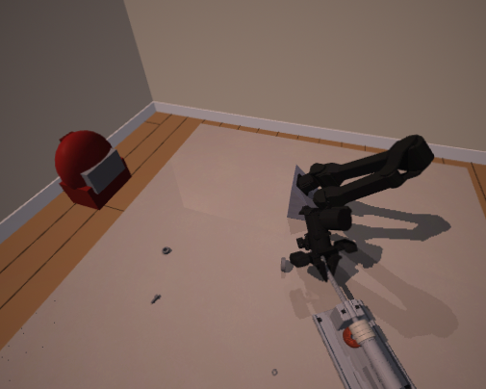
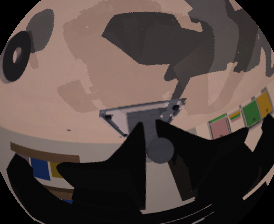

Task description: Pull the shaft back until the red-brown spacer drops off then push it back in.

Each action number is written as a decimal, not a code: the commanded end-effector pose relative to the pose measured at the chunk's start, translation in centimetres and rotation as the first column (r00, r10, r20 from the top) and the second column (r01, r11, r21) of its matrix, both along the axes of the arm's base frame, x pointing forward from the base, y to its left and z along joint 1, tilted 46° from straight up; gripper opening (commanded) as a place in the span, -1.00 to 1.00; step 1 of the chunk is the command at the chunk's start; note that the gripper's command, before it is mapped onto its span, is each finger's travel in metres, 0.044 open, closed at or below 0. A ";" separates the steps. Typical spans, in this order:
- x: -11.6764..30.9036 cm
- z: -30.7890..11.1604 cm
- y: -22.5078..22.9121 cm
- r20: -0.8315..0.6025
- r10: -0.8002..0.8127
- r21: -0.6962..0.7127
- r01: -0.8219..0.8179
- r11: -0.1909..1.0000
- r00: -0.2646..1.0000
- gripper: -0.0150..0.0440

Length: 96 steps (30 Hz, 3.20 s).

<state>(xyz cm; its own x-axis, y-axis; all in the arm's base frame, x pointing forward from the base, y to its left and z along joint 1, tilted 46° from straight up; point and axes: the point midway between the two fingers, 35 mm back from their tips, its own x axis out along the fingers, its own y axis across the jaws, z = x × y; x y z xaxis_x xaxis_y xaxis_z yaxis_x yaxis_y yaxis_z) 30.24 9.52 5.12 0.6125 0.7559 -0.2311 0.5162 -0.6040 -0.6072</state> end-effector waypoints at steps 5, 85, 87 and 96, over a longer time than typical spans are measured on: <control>0.6 0.3 0.0 0.008 -0.005 0.001 0.005 1.000 1.000 -0.49; 2.9 1.4 1.0 0.009 -0.005 0.002 0.005 1.000 1.000 -0.49; 2.9 1.4 1.0 0.009 -0.005 0.002 0.005 1.000 1.000 -0.49; 3.2 1.5 1.1 0.009 -0.005 0.002 0.005 1.000 1.000 -0.49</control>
